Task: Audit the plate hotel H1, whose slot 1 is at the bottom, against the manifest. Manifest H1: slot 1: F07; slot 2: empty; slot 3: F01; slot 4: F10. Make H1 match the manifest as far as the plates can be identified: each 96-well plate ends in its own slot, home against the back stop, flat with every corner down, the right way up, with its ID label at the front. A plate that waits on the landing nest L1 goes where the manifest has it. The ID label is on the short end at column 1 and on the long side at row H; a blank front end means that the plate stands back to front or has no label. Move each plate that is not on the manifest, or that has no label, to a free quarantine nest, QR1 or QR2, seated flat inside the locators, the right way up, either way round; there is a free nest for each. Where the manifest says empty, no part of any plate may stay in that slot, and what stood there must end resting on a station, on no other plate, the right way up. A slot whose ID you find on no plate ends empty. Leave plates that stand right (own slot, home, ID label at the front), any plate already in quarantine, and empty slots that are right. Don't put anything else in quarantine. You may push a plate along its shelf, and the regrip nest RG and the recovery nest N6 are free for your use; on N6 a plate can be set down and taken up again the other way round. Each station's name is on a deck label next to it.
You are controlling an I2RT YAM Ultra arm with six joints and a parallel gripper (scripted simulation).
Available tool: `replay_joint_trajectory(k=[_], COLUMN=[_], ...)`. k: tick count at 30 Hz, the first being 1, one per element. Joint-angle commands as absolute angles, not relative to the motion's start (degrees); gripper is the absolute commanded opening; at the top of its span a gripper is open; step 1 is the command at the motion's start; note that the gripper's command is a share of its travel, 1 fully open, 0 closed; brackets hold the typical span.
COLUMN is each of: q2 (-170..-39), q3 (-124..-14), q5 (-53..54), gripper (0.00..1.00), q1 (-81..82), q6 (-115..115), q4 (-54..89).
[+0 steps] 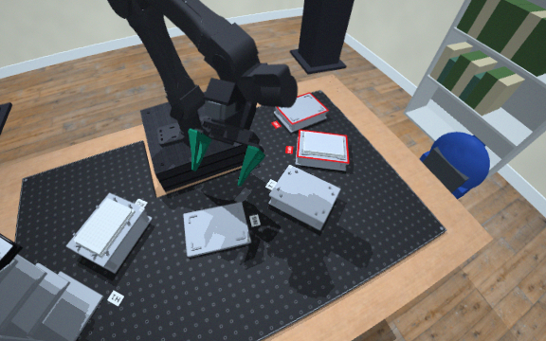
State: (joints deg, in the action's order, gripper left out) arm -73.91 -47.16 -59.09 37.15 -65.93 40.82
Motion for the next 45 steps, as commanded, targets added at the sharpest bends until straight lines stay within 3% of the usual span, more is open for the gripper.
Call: replay_joint_trajectory(k=[1, 23, 45], q2=[-72.1, -60.0, -52.4], q3=[-46.5, -36.7, -31.4], q5=[-59.7, -49.7, -35.4], gripper=[1.0, 1.0, 1.0], q1=[35.8, 18.5, -0.1], q6=[-63.6, -38.7, -22.4], q4=[40.0, 21.8, 12.9])
